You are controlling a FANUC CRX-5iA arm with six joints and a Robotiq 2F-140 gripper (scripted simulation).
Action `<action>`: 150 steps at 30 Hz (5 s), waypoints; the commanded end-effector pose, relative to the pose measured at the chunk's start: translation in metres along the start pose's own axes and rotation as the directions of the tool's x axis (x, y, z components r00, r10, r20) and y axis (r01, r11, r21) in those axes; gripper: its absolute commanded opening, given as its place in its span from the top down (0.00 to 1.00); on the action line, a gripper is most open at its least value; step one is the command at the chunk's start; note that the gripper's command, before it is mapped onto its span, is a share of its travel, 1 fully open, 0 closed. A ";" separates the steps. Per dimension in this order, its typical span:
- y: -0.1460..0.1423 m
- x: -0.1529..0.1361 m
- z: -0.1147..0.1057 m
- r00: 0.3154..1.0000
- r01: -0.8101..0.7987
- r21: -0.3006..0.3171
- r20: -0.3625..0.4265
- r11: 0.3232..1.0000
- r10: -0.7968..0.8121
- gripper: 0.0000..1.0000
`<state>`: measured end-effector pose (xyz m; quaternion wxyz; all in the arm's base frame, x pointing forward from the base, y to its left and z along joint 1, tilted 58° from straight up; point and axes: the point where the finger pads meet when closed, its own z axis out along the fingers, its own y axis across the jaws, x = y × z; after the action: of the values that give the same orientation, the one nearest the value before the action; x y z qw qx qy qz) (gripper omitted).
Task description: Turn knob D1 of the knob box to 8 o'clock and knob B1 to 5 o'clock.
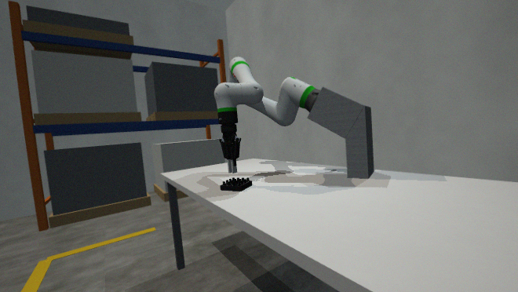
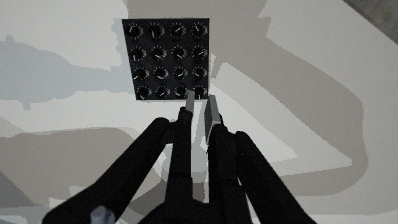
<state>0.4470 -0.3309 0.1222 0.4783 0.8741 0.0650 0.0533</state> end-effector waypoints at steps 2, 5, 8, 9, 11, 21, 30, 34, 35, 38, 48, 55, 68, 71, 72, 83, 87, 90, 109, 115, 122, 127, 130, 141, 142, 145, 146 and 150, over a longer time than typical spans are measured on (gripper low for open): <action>0.000 0.000 0.006 1.000 0.000 0.000 -0.001 1.000 0.000 0.88; 0.000 0.000 0.010 1.000 0.000 0.000 -0.001 1.000 0.000 0.88; 0.000 0.000 0.013 1.000 0.000 0.000 -0.001 1.000 0.000 0.88; 0.000 0.000 0.013 1.000 0.000 0.000 -0.001 1.000 0.000 0.88; 0.000 0.000 0.013 1.000 0.000 0.000 -0.001 1.000 0.000 0.88; -0.001 0.000 0.018 1.000 0.000 0.000 -0.001 1.000 0.000 0.88; -0.001 0.000 0.019 1.000 0.000 0.000 -0.001 1.000 0.000 0.88; -0.001 0.000 0.019 1.000 0.000 0.000 -0.001 1.000 0.000 0.88; -0.001 0.000 0.019 1.000 0.000 0.000 -0.001 1.000 0.000 0.88; -0.001 0.000 0.019 1.000 0.000 0.000 -0.001 1.000 0.000 0.88; -0.001 0.000 0.019 1.000 0.000 0.000 -0.001 1.000 0.000 0.88; -0.001 0.000 0.019 1.000 0.000 0.000 -0.001 1.000 0.000 0.88; -0.001 0.000 0.019 1.000 0.000 0.000 -0.001 1.000 0.000 0.88; -0.001 0.000 0.021 1.000 0.000 0.000 -0.001 1.000 0.000 0.88; -0.001 0.000 0.021 1.000 0.000 0.000 -0.001 1.000 0.000 0.88; -0.001 0.000 0.028 1.000 0.000 0.000 -0.001 1.000 0.000 0.88; -0.001 0.000 0.031 1.000 0.000 0.000 -0.001 1.000 0.000 0.88; -0.001 0.000 0.032 1.000 0.000 0.000 -0.001 1.000 0.000 0.88; -0.001 0.000 0.033 1.000 0.000 0.000 -0.001 1.000 0.000 0.88; -0.001 0.000 0.033 1.000 0.000 0.000 -0.001 1.000 0.000 0.88; -0.001 0.000 0.033 1.000 0.000 0.000 -0.001 1.000 0.000 0.88; -0.001 0.000 0.033 1.000 0.000 0.000 -0.001 1.000 0.000 0.88; -0.001 0.000 0.033 1.000 0.000 0.000 -0.001 1.000 0.000 0.88; -0.001 0.000 0.033 1.000 0.000 0.000 -0.001 1.000 0.000 0.95; -0.001 0.000 0.033 1.000 0.000 0.000 -0.001 1.000 0.000 0.95; -0.001 0.000 0.033 1.000 0.000 0.000 -0.001 1.000 0.000 0.95; -0.001 0.000 0.033 1.000 0.000 0.000 -0.001 1.000 0.000 0.95; -0.001 0.000 0.033 1.000 0.000 0.000 -0.001 1.000 0.000 0.95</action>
<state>0.4522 -0.3579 0.1039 0.4784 0.8741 0.0650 0.0535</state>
